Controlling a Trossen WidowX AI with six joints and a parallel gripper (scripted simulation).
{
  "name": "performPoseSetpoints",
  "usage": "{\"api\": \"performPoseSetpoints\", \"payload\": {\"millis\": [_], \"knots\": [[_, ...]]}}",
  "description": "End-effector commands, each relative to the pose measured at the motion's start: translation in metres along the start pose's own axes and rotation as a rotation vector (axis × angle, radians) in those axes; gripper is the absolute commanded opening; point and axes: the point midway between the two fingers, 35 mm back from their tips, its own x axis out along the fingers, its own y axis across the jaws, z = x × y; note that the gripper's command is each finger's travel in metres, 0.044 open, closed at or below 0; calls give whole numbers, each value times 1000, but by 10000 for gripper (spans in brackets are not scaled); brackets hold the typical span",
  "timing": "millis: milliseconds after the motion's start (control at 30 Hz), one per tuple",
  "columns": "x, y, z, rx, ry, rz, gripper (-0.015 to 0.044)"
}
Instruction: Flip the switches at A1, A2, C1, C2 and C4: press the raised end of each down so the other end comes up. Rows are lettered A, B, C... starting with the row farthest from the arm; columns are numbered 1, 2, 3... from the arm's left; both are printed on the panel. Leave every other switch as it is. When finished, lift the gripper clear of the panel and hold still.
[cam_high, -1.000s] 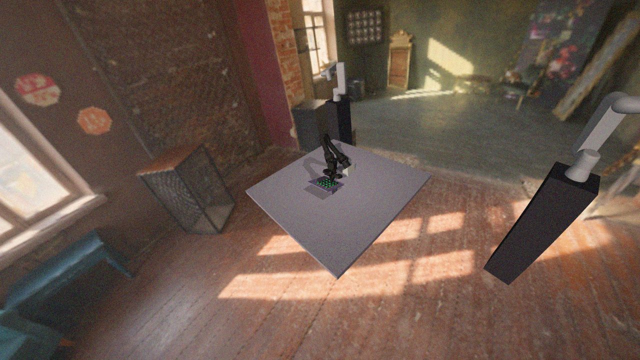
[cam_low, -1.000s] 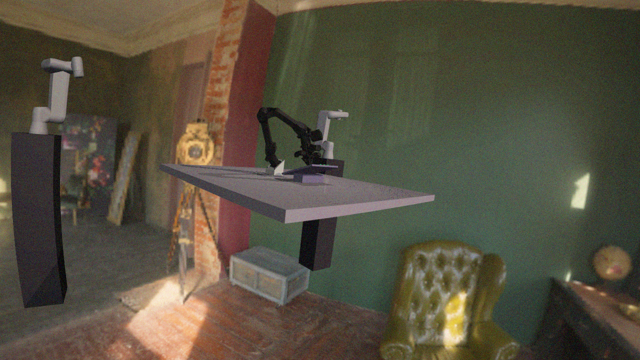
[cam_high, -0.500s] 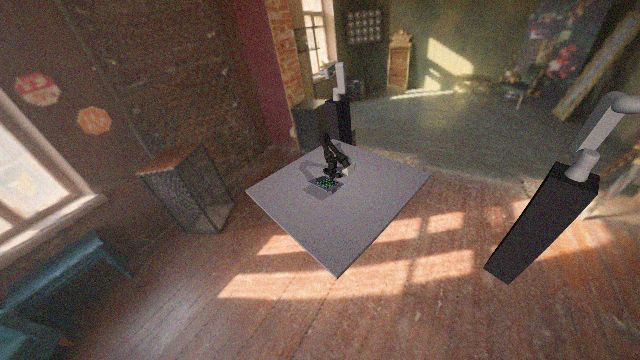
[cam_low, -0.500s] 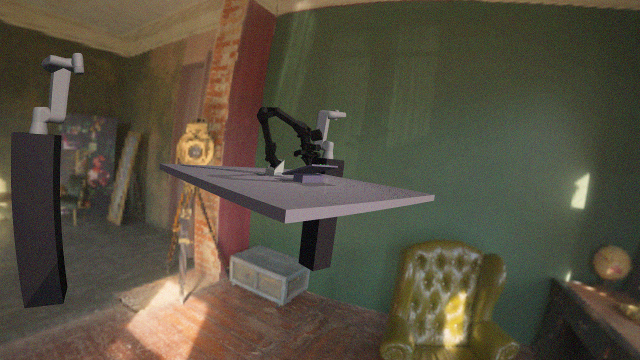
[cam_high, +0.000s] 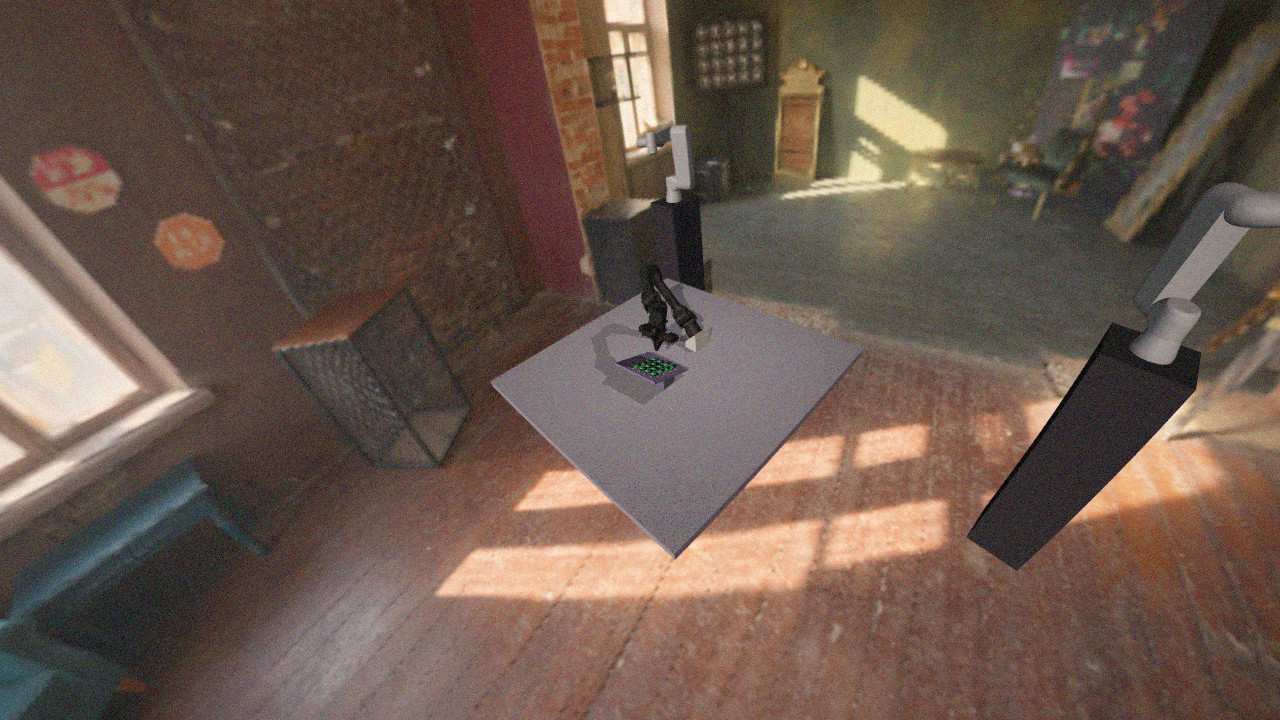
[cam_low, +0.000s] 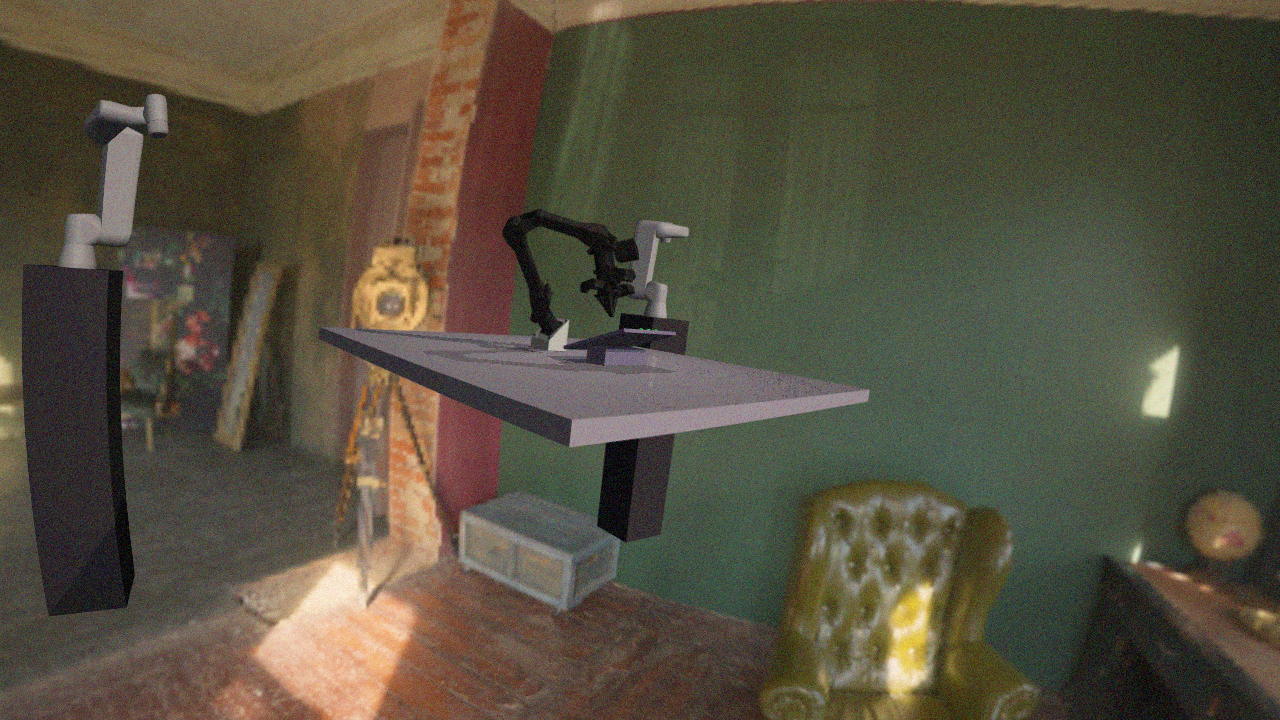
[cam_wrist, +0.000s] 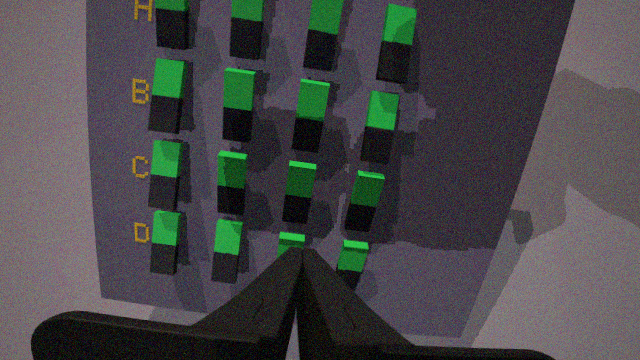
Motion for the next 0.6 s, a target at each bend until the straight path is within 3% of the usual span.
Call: {"api": "performPoseSetpoints", "payload": {"millis": [0, 133, 267, 567], "knots": [[-4, -32, 8, 13, -10, -5, 0], [-1, -32, 9, 13, -8, -5, 0], [31, -33, 10, 14, 15, -6, 0], [31, -33, 10, 14, 15, -6, 0]]}}
